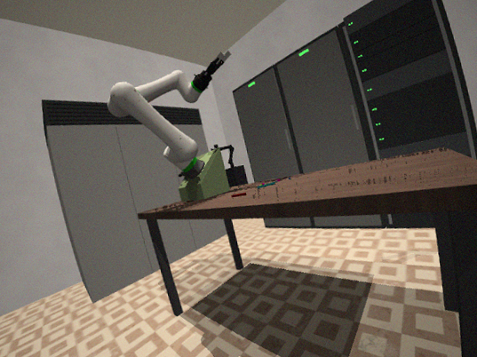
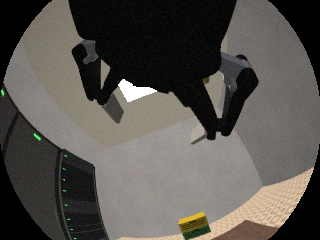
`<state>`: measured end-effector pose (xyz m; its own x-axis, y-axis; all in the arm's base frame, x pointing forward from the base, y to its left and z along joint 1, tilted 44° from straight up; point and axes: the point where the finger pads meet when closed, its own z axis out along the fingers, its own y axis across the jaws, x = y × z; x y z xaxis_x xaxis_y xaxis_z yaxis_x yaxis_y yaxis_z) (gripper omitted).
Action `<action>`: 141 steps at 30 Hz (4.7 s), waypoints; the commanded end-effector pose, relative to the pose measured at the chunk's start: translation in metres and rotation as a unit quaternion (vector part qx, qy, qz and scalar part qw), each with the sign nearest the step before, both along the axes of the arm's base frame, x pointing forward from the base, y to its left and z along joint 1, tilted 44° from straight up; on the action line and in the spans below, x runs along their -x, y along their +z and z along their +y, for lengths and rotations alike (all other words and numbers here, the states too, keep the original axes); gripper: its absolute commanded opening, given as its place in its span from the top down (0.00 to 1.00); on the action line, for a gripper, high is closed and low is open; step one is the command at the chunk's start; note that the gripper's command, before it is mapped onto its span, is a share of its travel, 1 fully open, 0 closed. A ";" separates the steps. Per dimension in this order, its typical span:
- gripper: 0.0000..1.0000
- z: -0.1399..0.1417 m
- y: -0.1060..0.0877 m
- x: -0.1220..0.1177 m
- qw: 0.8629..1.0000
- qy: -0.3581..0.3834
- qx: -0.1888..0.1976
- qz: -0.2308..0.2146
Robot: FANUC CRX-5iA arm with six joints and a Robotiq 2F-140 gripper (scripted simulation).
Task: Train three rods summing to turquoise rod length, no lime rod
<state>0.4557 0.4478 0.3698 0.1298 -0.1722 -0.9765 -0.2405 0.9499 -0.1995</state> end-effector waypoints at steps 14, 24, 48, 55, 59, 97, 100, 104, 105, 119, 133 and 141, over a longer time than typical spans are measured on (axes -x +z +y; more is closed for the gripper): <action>0.00 0.000 0.000 0.000 1.000 0.000 0.000 0.000; 0.00 -0.031 -0.035 -0.029 0.998 -0.046 -0.009 0.035; 0.00 -0.169 -0.166 -0.103 0.957 -0.236 -0.066 0.153; 0.00 -0.212 -0.203 -0.112 0.935 -0.292 -0.088 0.182; 0.00 -0.238 -0.225 -0.116 0.918 -0.327 -0.103 0.198; 0.00 -0.469 -0.426 -0.054 0.643 -0.656 -0.274 0.285; 0.00 -0.484 -0.442 -0.043 0.609 -0.681 -0.290 0.286; 0.00 -0.502 -0.462 -0.027 0.563 -0.711 -0.310 0.285; 0.00 -0.505 -0.466 -0.024 0.552 -0.718 -0.315 0.284; 0.00 -0.525 -0.491 -0.002 0.487 -0.755 -0.340 0.279; 0.00 -0.525 -0.491 -0.002 0.487 -0.755 -0.340 0.279; 0.00 -0.525 -0.491 -0.002 0.487 -0.755 -0.340 0.279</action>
